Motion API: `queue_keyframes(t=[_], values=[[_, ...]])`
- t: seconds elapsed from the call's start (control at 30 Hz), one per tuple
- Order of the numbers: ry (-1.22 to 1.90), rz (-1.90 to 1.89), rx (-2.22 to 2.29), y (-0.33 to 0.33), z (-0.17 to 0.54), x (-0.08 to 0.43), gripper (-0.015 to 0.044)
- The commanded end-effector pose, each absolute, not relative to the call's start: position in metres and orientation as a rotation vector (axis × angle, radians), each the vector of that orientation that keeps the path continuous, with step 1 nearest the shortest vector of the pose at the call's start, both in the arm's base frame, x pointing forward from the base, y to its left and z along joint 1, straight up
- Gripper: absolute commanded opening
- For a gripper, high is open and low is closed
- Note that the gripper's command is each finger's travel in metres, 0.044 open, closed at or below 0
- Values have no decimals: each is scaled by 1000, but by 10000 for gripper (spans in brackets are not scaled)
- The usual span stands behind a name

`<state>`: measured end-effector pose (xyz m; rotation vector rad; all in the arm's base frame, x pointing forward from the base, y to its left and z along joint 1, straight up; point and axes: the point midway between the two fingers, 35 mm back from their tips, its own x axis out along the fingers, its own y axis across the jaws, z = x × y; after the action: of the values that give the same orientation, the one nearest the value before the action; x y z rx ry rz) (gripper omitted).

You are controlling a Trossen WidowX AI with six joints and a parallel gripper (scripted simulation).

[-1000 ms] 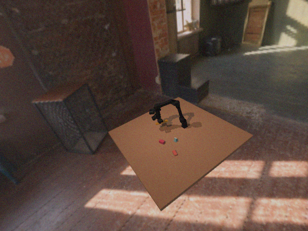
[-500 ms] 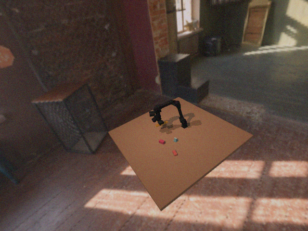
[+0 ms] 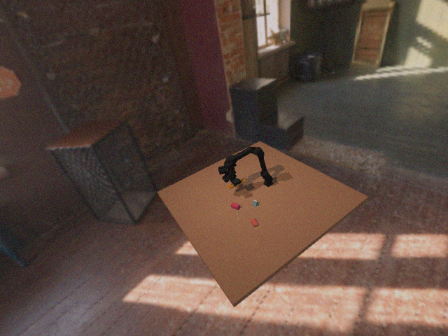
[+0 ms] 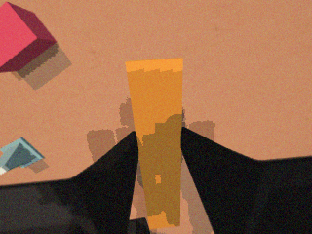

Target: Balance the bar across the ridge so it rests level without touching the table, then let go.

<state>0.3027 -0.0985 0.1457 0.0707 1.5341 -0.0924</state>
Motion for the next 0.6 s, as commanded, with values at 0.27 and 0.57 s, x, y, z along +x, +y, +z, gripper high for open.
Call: queue_keyframes(t=[0.27,0.57], values=[[1540,-16,9,-48,145,311,0],[1539,35,-38,-12,145,313,0]])
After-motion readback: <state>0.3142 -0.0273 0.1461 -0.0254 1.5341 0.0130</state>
